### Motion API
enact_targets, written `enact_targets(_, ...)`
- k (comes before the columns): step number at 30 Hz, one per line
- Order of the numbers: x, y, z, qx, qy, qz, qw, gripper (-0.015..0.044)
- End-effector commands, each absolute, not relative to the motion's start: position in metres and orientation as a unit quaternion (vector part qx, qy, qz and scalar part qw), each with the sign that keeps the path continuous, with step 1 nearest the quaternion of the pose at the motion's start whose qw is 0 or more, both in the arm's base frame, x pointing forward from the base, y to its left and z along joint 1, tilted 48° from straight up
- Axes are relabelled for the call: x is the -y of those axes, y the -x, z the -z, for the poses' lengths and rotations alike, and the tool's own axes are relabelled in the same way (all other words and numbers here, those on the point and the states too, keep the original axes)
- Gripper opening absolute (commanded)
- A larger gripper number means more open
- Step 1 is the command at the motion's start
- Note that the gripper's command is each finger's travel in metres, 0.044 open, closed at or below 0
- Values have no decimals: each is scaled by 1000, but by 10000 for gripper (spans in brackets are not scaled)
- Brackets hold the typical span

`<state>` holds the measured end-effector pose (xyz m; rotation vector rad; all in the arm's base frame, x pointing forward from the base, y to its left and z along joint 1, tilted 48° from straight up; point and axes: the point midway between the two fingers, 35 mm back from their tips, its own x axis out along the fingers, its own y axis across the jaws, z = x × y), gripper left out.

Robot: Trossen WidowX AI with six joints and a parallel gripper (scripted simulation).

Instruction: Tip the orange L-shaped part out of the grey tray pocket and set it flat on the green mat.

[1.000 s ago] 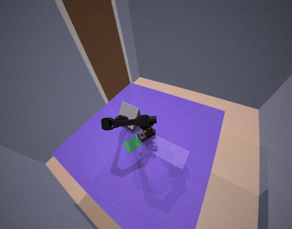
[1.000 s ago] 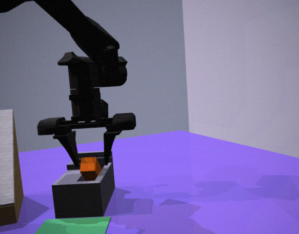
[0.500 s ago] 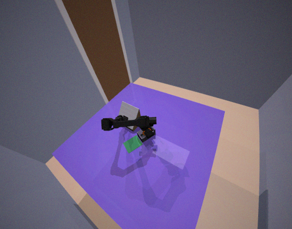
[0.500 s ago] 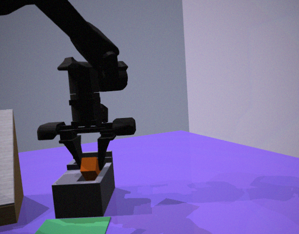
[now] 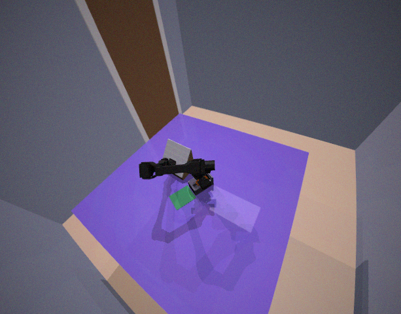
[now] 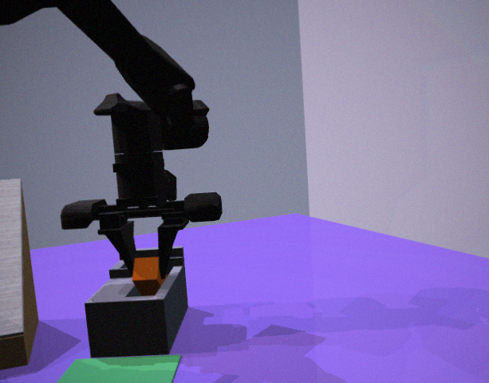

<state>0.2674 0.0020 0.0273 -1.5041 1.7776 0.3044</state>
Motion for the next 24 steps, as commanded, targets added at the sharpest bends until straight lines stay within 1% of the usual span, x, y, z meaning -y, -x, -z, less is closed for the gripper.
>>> enact_targets(1,-3,-268,-29,-698,590,-118,388,0)
enact_targets(24,-29,-267,-53,-698,592,-120,384,0)
